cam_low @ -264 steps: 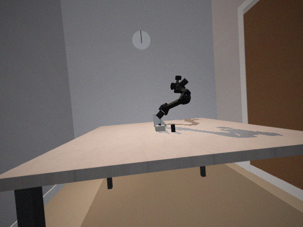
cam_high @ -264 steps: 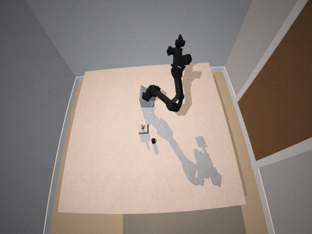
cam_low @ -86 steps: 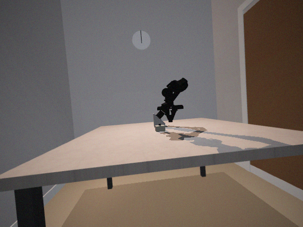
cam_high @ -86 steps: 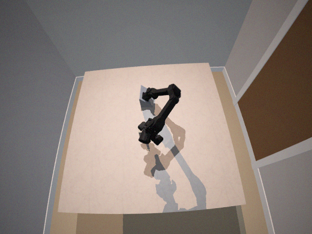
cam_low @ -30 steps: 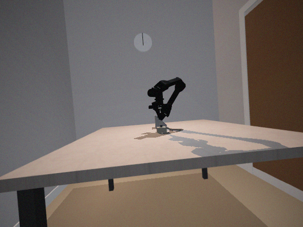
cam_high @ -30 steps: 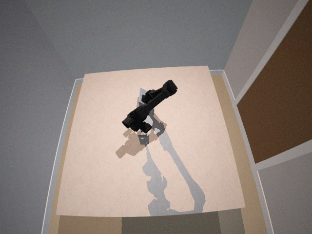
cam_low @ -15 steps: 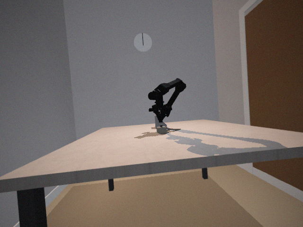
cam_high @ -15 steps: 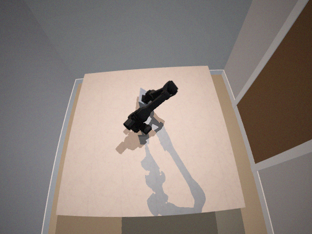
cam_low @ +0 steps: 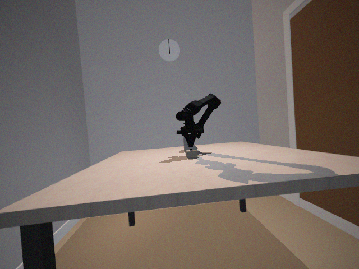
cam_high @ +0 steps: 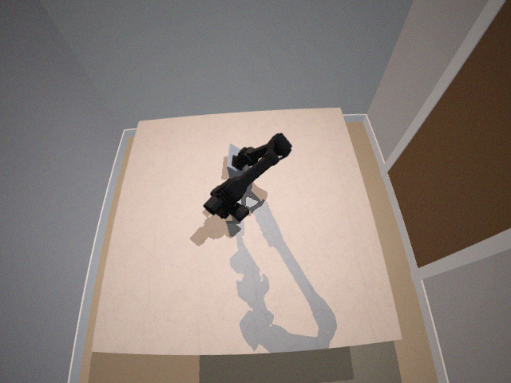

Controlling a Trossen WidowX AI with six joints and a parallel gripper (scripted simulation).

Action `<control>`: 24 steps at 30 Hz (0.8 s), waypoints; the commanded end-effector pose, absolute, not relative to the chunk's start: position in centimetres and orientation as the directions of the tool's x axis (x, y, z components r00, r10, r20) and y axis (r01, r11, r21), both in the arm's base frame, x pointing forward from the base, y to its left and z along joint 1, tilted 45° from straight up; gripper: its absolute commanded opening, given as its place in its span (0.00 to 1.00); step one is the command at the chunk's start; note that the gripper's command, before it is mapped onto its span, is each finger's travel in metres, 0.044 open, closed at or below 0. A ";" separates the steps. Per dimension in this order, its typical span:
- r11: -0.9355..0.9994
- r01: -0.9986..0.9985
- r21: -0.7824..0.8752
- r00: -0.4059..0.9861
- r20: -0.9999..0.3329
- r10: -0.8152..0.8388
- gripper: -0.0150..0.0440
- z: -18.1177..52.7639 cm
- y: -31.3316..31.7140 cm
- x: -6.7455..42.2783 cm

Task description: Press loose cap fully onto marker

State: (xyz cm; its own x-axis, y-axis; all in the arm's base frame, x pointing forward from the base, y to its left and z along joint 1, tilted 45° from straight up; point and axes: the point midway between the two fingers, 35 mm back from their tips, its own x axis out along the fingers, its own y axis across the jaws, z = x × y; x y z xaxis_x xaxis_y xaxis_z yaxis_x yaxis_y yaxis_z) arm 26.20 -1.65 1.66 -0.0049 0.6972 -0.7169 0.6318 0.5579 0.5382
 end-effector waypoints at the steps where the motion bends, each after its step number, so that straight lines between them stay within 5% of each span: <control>1: 0.553 0.637 0.537 -0.006 -0.714 0.700 0.25 1.5 -1.5 26.1; 13: 0.553 0.637 0.537 -0.006 -0.714 0.700 0.25 1.5 -1.5 26.1; 24: 0.557 0.633 0.537 -0.007 -0.716 0.698 0.74 1.6 -1.6 26.1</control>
